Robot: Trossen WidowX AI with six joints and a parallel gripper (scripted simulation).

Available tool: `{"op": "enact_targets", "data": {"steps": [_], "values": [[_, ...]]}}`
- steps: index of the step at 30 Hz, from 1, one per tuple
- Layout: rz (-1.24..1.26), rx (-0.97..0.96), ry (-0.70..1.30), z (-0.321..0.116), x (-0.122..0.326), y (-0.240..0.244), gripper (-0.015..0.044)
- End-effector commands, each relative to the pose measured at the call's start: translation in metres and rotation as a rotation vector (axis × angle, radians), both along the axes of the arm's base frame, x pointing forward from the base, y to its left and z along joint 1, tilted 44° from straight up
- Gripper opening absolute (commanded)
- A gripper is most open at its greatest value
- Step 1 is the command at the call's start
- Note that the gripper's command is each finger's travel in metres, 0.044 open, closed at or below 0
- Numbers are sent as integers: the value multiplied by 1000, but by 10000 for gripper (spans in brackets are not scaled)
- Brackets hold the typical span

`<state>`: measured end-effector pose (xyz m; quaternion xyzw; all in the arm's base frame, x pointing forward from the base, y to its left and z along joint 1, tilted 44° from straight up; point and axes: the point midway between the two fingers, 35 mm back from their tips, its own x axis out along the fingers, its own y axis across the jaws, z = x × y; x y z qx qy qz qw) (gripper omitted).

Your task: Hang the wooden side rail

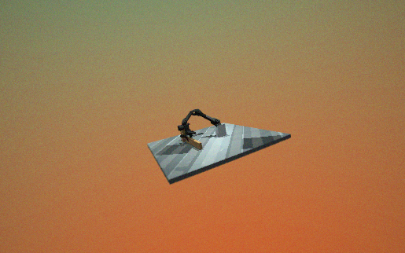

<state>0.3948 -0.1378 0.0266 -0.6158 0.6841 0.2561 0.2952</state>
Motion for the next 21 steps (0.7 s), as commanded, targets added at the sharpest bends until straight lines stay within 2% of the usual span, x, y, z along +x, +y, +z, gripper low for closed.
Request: {"op": "enact_targets", "data": {"steps": [1, 21], "values": [[1, -4, 1, 0, 0, -1, 0], [1, -4, 1, 1, 7, -1, 0]]}}
